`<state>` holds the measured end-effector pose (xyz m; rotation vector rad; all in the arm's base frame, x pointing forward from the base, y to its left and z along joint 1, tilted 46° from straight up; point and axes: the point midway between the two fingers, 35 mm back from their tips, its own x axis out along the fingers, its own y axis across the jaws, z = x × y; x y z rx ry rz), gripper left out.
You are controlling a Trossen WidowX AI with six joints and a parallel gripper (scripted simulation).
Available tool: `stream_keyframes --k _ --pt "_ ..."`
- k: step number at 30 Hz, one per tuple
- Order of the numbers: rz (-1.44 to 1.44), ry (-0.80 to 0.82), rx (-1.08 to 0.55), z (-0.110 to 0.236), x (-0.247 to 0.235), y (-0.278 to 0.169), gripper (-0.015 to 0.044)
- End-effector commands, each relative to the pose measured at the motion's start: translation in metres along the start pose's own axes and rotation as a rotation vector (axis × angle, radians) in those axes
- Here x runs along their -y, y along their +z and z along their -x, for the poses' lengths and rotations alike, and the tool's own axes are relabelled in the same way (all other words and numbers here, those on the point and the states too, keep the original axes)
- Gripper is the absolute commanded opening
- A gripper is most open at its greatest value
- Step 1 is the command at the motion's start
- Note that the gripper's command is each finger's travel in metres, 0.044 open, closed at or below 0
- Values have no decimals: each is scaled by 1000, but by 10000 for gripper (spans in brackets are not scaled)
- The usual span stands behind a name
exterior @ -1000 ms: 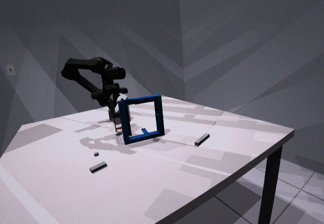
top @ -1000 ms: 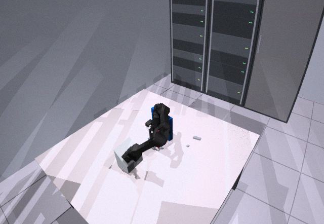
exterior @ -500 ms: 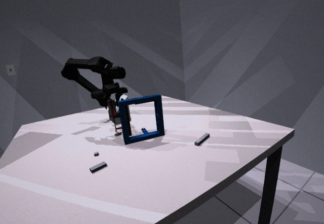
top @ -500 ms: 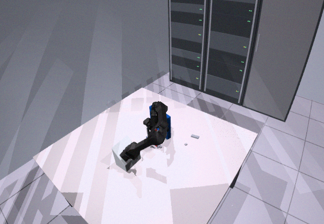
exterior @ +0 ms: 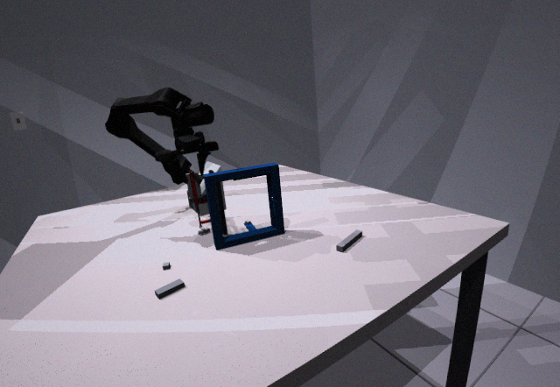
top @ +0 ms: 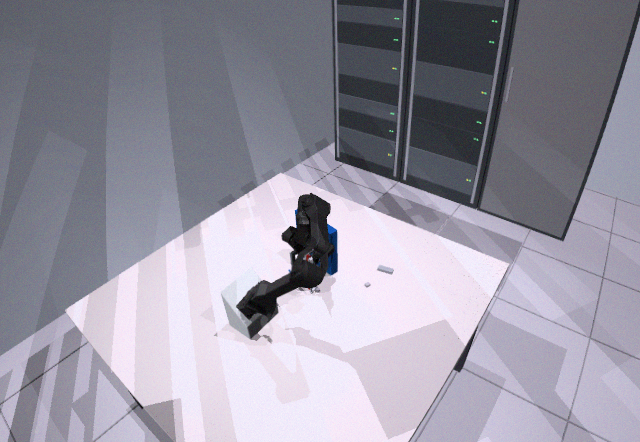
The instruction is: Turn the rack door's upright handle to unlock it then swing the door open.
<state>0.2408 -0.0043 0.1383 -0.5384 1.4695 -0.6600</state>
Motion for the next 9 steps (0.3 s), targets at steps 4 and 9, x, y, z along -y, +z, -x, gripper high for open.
stream_keyframes --k 4,9 --pt "23 19 23 14 0 0 293" --pt "40 29 40 23 0 -1 293"
